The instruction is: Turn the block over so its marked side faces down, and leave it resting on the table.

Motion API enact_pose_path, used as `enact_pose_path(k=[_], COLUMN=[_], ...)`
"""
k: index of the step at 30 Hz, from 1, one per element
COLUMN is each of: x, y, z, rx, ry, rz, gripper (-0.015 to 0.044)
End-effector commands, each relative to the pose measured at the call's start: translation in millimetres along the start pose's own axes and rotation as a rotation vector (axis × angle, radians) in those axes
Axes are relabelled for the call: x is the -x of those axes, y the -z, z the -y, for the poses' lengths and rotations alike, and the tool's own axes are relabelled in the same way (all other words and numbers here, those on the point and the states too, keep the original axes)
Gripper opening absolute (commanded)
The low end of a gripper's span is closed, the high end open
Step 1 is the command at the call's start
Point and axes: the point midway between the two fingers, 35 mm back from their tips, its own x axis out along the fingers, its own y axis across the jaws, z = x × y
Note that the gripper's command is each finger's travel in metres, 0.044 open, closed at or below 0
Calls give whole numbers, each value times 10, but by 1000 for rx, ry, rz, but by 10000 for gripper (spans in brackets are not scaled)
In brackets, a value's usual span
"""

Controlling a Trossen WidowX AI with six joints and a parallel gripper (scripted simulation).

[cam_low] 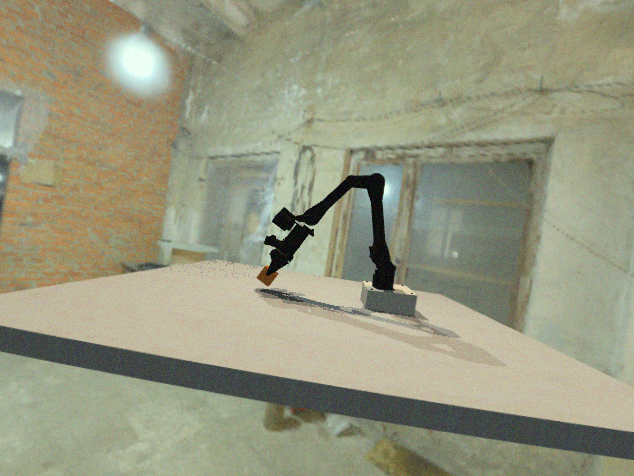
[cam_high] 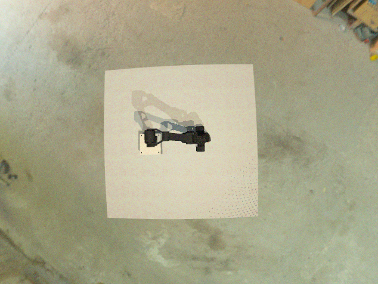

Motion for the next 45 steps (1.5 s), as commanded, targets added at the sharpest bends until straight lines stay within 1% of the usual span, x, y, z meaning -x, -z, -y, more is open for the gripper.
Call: enact_pose_path(k=[1, 11, 20, 34, 45], x=[-3, -232, -328, -261, -222], y=[-11, 1, 46, 159, 154], z=[5, 9, 10, 6, 5], rx=[-3, 0, 0, -2, -3], ry=[4, 6, 7, 4, 4], rz=[29, 179, 317, 527, 565], gripper=[0, 0, 0, 0, 0])
